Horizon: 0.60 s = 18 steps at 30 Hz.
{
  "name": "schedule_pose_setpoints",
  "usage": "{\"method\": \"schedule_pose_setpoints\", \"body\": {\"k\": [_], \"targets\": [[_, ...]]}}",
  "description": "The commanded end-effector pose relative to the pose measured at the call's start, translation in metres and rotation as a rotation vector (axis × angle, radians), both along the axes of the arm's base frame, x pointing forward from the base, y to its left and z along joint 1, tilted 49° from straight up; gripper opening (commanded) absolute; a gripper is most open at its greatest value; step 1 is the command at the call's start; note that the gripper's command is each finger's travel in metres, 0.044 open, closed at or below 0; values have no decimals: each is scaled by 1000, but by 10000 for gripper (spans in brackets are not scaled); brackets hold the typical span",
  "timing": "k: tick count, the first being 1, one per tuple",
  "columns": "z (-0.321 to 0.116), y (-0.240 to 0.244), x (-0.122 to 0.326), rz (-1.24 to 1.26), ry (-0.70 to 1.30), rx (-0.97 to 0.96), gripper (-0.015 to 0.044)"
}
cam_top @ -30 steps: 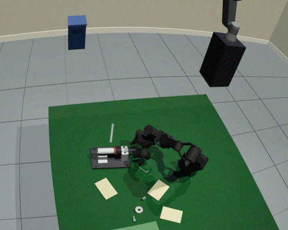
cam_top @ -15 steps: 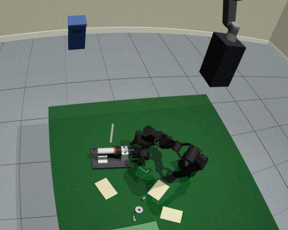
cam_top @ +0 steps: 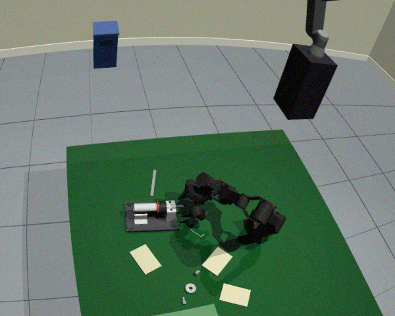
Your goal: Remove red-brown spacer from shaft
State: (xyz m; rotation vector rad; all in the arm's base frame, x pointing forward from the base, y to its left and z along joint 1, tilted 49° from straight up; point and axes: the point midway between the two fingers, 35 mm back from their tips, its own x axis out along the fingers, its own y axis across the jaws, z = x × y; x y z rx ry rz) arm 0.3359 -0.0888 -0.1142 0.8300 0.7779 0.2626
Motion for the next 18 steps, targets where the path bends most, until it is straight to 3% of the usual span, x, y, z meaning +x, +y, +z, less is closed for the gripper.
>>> {"method": "schedule_pose_setpoints", "body": {"k": [1, 18], "targets": [[0, 0, 0, -4, 4, 1, 440], [-9, 8, 12, -4, 3, 2, 440]]}}
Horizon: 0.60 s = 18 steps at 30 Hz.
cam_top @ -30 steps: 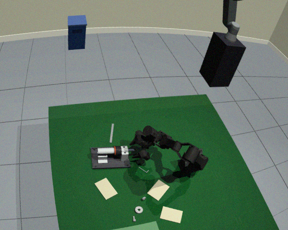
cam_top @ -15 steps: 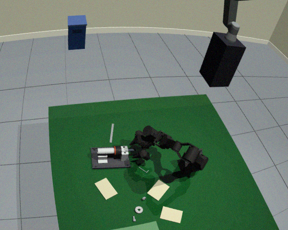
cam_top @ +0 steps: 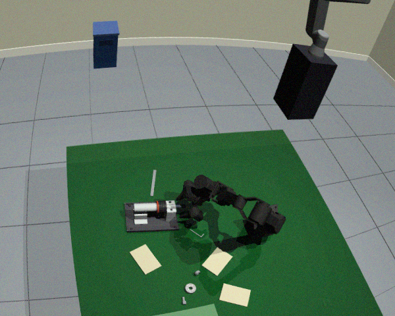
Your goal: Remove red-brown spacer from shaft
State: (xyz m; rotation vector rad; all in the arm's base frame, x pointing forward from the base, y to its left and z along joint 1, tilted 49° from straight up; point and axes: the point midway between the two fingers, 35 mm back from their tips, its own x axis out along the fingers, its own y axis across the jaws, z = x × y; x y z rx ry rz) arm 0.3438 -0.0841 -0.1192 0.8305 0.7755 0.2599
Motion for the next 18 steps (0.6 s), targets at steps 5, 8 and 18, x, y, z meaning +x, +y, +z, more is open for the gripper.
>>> {"method": "schedule_pose_setpoints", "body": {"k": [5, 8, 18], "targets": [[-5, 4, 5, 0, 4, 3, 440], [-5, 4, 5, 0, 4, 3, 440], [-4, 4, 4, 2, 1, 1, 256]]}}
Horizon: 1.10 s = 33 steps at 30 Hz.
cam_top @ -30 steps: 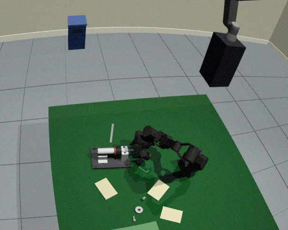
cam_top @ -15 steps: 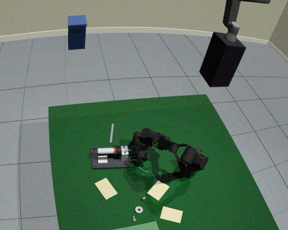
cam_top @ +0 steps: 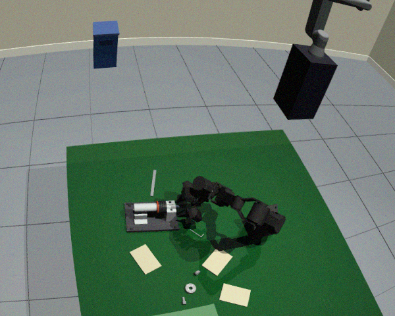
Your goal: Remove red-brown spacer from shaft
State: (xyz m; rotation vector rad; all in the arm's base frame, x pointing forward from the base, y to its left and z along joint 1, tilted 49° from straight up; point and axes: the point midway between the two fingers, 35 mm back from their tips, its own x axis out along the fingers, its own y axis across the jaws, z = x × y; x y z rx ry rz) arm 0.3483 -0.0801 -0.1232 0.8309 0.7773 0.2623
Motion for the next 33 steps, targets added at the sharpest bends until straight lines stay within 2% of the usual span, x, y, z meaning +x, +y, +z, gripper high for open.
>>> {"method": "schedule_pose_setpoints", "body": {"k": [1, 9, 12, 33], "targets": [[0, 0, 0, 0, 0, 0, 230], [0, 0, 0, 0, 0, 0, 20], [0, 0, 0, 0, 0, 0, 0], [1, 0, -12, -3, 4, 1, 0]]}}
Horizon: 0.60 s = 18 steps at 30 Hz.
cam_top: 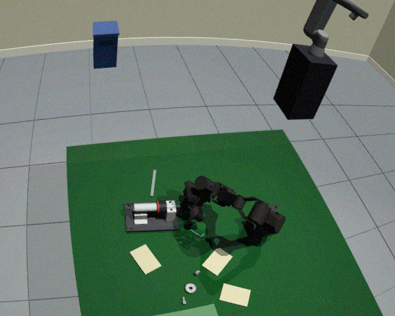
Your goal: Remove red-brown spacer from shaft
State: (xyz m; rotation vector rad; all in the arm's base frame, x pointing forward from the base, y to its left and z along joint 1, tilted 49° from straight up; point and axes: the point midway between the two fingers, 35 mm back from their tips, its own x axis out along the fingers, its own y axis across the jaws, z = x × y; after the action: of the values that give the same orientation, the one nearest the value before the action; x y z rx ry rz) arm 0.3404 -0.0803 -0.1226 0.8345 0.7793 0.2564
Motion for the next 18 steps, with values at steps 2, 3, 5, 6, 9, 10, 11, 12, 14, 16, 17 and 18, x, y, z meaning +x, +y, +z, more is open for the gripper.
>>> {"method": "schedule_pose_setpoints", "body": {"k": [2, 3, 5, 6, 9, 10, 11, 12, 14, 16, 17, 18], "targets": [[0, 1, -6, 2, -1, 1, 0], [0, 1, -7, 2, 0, 0, 0], [0, 1, -6, 2, -1, 1, 0], [0, 1, -5, 2, -1, 1, 0], [0, 1, -5, 2, -1, 1, 0], [0, 1, -5, 2, -1, 1, 0], [0, 1, -5, 2, -1, 1, 0], [0, 1, -5, 2, -1, 1, 0], [0, 1, -5, 2, -1, 1, 0], [0, 1, -6, 2, -1, 1, 0], [0, 1, -6, 2, -1, 1, 0], [0, 1, -6, 2, -1, 1, 0]]}}
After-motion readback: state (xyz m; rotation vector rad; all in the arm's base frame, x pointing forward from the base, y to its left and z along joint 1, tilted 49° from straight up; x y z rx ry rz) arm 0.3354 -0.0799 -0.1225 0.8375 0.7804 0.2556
